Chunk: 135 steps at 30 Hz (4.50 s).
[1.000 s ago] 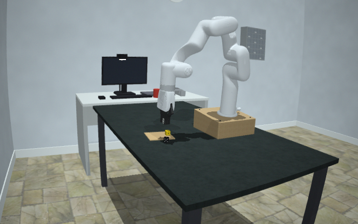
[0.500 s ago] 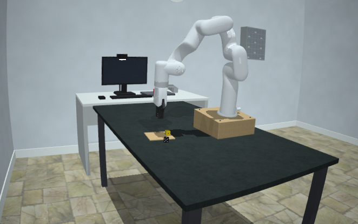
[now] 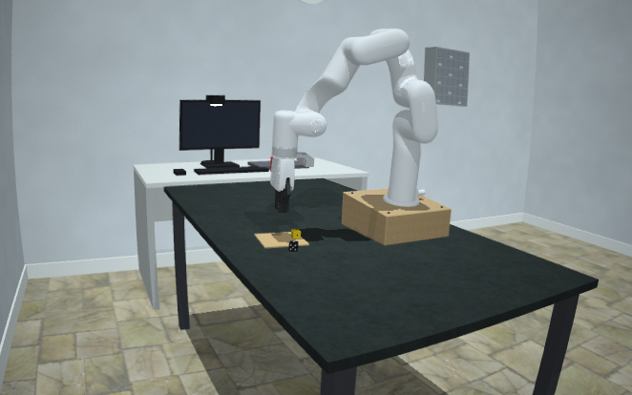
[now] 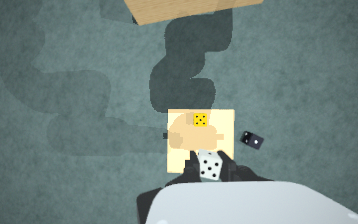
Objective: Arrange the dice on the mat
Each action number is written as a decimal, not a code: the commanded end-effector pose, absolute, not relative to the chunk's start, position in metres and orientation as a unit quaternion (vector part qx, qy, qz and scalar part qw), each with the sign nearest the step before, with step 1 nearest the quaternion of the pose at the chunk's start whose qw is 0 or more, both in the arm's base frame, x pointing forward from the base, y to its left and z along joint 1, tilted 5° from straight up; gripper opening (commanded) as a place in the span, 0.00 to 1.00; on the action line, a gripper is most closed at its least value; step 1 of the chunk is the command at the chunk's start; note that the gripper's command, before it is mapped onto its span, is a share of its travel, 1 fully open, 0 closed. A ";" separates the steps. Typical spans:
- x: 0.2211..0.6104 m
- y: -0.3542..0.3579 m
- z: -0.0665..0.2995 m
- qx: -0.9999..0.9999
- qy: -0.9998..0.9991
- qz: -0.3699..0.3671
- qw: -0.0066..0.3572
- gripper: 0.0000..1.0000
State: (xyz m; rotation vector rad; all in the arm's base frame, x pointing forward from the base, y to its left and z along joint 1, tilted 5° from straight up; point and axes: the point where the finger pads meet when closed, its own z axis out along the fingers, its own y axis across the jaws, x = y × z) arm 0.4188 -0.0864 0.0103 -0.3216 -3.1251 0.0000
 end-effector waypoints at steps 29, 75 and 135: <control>0.422 -0.080 -0.074 -0.102 -0.995 0.000 -0.002 0.21; 0.422 -0.080 -0.074 -0.102 -0.995 0.000 -0.002 0.21; 0.423 -0.080 -0.079 -0.102 -0.995 0.000 -0.002 0.21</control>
